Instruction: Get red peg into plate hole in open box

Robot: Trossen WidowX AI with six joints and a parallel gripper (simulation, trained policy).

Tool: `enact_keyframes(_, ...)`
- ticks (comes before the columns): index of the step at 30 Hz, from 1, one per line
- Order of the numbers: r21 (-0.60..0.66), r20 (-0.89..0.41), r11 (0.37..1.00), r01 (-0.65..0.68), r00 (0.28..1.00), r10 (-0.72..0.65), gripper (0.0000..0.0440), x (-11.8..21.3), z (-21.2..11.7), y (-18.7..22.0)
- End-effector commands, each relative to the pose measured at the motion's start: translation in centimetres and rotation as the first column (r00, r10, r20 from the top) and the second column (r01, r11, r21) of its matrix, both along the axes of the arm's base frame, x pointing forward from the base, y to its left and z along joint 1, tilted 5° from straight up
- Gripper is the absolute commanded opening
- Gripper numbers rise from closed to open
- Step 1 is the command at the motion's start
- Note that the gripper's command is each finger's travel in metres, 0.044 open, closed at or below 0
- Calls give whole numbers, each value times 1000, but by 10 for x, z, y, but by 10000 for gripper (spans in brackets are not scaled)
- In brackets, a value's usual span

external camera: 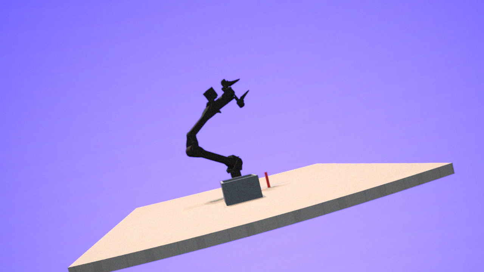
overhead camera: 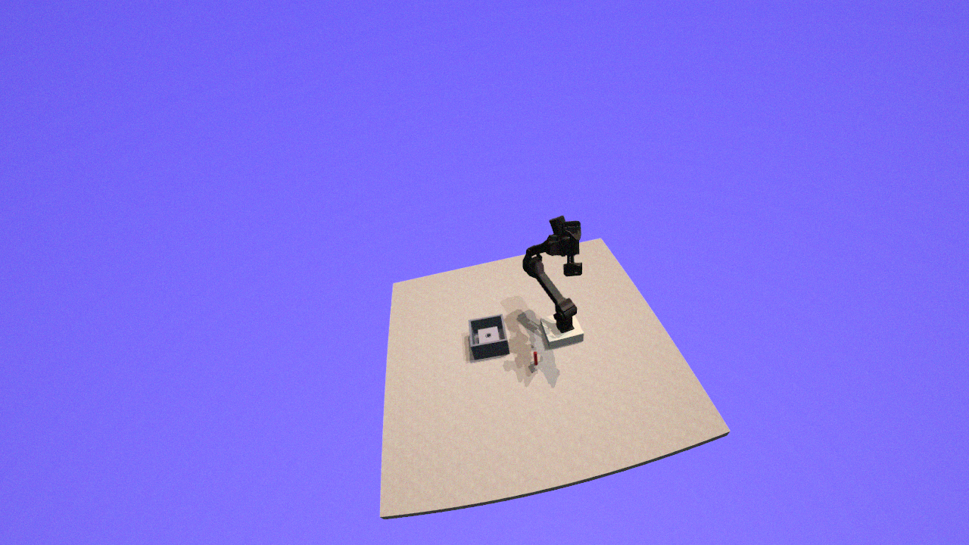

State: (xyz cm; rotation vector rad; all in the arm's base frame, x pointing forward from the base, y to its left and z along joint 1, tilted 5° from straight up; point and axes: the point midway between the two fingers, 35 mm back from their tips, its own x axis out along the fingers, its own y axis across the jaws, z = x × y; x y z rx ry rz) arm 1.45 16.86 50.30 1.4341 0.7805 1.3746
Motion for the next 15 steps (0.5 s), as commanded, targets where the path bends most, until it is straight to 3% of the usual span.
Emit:
enact_keyframes(1,-11,15,1000,20,1000,-20,418,2,-2,3)
enact_keyframes(3,-36,54,997,64,997,-62,440,5,-5,8)
enact_keyframes(15,-288,266,907,307,935,-233,440,41,-58,57)
